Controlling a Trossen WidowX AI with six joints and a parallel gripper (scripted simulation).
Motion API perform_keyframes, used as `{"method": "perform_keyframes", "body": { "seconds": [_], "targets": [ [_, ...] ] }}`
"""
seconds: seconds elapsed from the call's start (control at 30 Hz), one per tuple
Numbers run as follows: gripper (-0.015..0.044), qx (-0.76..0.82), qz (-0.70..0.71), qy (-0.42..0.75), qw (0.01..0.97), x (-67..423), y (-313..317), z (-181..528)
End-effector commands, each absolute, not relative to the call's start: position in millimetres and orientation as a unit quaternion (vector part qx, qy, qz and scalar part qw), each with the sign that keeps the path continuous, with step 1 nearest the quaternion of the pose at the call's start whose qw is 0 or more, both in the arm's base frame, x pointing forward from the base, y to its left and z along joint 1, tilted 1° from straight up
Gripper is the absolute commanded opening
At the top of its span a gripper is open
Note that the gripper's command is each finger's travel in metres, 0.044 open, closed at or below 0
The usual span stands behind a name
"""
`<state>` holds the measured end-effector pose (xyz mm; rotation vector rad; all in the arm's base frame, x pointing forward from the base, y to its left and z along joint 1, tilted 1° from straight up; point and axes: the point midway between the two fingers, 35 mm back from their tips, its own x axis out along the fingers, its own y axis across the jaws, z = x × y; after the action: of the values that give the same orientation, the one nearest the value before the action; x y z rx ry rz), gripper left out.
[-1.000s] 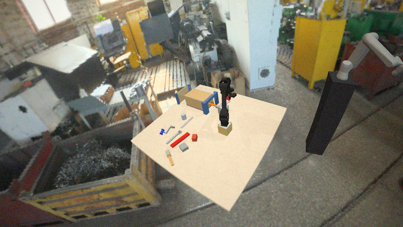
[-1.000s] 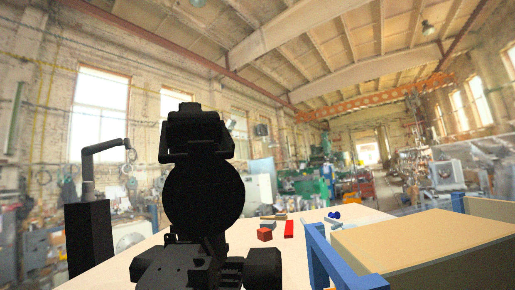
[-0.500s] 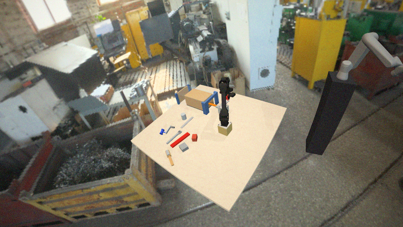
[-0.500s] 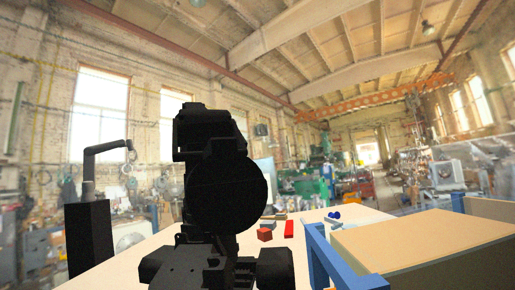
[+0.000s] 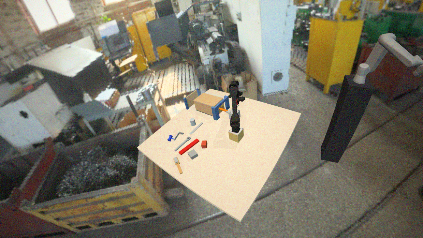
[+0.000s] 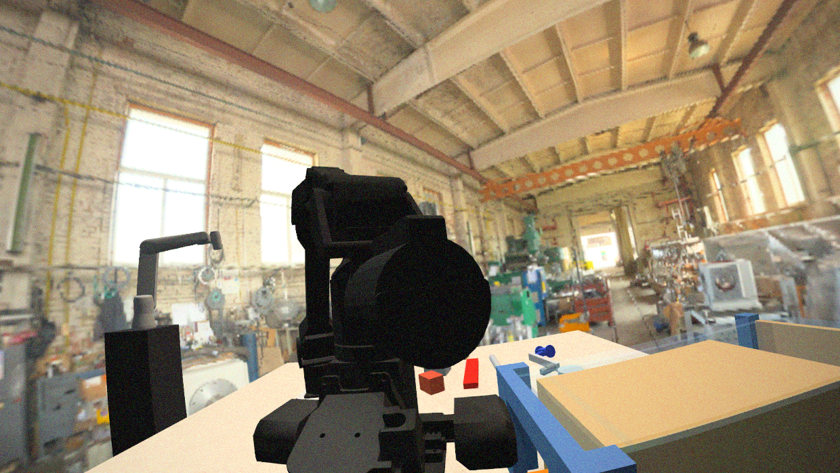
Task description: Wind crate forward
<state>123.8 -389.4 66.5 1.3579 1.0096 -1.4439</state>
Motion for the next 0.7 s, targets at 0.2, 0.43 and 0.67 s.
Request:
{"method": "perform_keyframes", "body": {
  "seconds": [0.2, 0.43, 0.67],
  "targets": [
    [0.0, 0.555, -0.566, 0.411, 0.451, 149.3, -381.7, 66.8],
    [0.0, 0.555, -0.566, 0.411, 0.451, 157.2, -379.4, 66.9],
    [0.0, 0.556, -0.565, 0.411, 0.451, 164.5, -376.8, 66.9]
  ]
}}
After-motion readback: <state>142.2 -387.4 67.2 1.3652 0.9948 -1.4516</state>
